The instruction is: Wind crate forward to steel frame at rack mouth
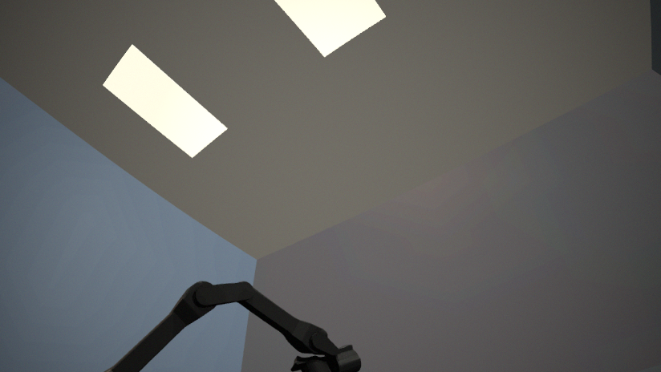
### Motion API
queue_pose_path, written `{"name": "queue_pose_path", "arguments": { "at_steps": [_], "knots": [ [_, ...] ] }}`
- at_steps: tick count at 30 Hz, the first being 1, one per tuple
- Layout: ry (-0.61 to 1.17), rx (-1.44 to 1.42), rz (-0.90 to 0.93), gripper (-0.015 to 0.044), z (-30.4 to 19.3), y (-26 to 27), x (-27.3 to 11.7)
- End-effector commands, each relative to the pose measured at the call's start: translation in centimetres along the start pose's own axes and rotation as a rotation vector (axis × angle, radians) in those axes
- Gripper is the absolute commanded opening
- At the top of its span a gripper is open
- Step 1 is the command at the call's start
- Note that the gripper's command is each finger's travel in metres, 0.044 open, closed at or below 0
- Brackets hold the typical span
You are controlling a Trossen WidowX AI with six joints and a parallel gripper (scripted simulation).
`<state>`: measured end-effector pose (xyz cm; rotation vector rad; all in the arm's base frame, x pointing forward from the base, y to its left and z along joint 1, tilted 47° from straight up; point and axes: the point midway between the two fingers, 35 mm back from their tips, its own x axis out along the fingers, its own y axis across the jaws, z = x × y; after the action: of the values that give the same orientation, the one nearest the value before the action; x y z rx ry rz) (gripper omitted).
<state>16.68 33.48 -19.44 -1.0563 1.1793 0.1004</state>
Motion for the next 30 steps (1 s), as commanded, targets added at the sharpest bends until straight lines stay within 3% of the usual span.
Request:
{"name": "queue_pose_path", "arguments": {
  "at_steps": [1, 30],
  "knots": [
    [0.022, -0.033, 0.029, 0.0, -1.7, 1.9, -0.7],
    [0.024, -0.034, 0.032, 0.0, -4.4, 3.6, -2.0]
  ]
}}
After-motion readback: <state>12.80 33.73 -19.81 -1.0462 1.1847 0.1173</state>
